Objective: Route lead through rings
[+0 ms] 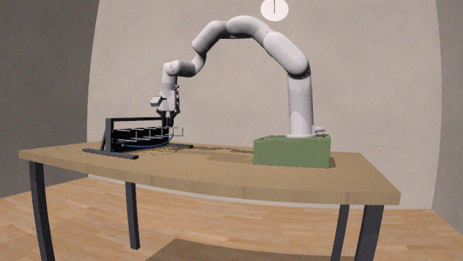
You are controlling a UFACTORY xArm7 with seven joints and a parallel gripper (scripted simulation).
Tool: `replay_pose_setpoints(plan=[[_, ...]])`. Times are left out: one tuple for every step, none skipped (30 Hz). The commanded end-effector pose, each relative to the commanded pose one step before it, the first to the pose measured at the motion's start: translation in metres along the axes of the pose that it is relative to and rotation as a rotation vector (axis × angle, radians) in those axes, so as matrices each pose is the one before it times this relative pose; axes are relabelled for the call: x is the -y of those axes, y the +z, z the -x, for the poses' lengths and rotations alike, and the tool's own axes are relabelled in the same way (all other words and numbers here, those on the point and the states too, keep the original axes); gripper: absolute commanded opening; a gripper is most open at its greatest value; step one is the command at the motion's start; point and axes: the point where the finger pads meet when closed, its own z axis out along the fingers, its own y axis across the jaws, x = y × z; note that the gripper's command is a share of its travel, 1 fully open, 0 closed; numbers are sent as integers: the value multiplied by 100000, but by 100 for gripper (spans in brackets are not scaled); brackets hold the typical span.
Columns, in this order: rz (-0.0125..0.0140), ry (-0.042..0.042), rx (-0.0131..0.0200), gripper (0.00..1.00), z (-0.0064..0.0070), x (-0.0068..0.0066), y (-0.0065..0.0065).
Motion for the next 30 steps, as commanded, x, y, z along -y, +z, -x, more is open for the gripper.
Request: replay_pose_setpoints(plan=[[304, -8, 53, 33, 15, -87, -1159], [0, 0, 0, 33, 0, 0, -322], [0, 0, 0, 33, 0, 0, -312], [0, 0, 0, 33, 0, 0, -302], [0, 0, 0, 33, 0, 0, -289], [0, 0, 0, 33, 0, 0, -274], [0, 0, 0, 33, 0, 0, -258], [0, 0, 0, 33, 0, 0, -239], [0, 0, 0, 33, 0, 0, -220], [0, 0, 0, 33, 0, 0, -200], [0, 0, 0, 33, 0, 0, -179], [0, 0, 0, 33, 0, 0, -158], [0, 0, 0, 33, 0, 0, -137], [0, 0, 0, 33, 0, 0, 0], [0, 0, 0, 33, 0, 0, 0], [0, 0, 0, 33, 0, 0, -115], [0, 0, 0, 33, 0, 0, -94], [0, 0, 0, 33, 0, 0, -75], [0, 0, 0, 33, 0, 0, -56], [0, 0, 0, 33, 0, 0, -40], [0, 0, 0, 33, 0, 0, -25], [0, 0, 0, 33, 0, 0, -14], [0, 0, 0, 33, 0, 0, -5], [0, 0, 0, 33, 0, 0, -1], [0, 0, 0, 0, 0, 0, 0], [0, 0, 0, 0, 0, 0, 0], [0, 0, 0, 0, 0, 0, 0], [0, 0, 0, 0, 0, 0, 0], [0, 0, 0, 0, 0, 0, 0], [0, 0, 0, 0, 0, 0, 0]])
